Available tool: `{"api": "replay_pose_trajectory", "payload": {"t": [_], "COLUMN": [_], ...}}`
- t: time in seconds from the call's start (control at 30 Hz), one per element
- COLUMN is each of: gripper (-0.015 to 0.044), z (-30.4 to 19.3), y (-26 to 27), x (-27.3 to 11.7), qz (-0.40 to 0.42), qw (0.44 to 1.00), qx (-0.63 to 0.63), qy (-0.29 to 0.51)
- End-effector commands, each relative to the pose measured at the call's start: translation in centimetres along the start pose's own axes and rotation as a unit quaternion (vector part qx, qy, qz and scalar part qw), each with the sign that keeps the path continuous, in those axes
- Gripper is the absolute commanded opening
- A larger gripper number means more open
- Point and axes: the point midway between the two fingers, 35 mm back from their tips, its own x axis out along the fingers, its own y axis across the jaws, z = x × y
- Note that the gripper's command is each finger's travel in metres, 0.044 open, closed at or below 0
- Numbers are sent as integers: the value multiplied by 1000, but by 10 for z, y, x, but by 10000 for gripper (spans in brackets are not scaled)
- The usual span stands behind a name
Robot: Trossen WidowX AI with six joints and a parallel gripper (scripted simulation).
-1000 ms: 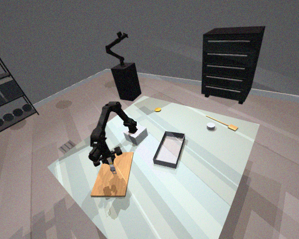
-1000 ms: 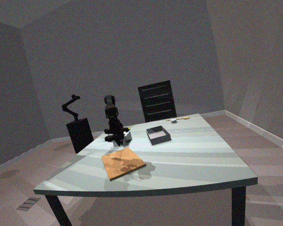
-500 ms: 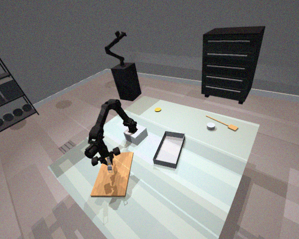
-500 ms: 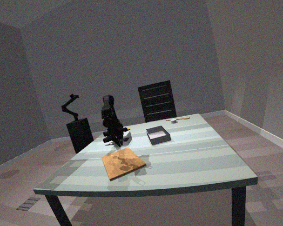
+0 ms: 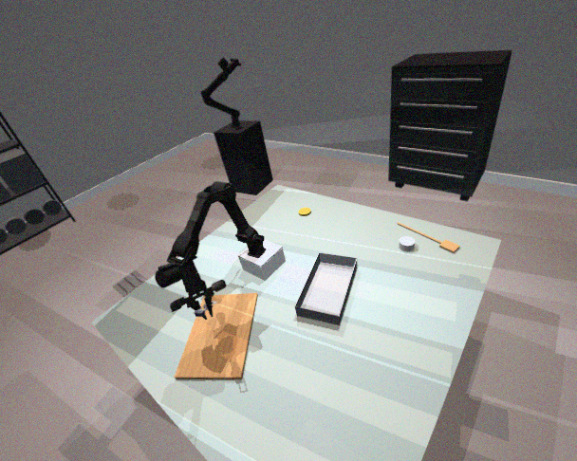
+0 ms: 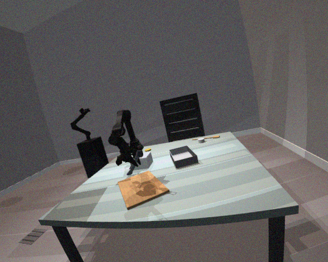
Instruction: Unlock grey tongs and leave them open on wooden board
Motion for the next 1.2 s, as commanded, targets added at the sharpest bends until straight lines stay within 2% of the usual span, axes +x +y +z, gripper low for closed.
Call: {"api": "replay_pose_trajectory", "payload": {"t": [0.0, 0.53, 1.17], "gripper": [-150, -150, -150], "z": [-5, -5, -5], "y": [-1, -16, -18], "x": [-14, -65, -67], "qz": [-2, -11, -11], "qw": [997, 961, 959], "qx": [-3, -59, -62], "qy": [71, 268, 276]}}
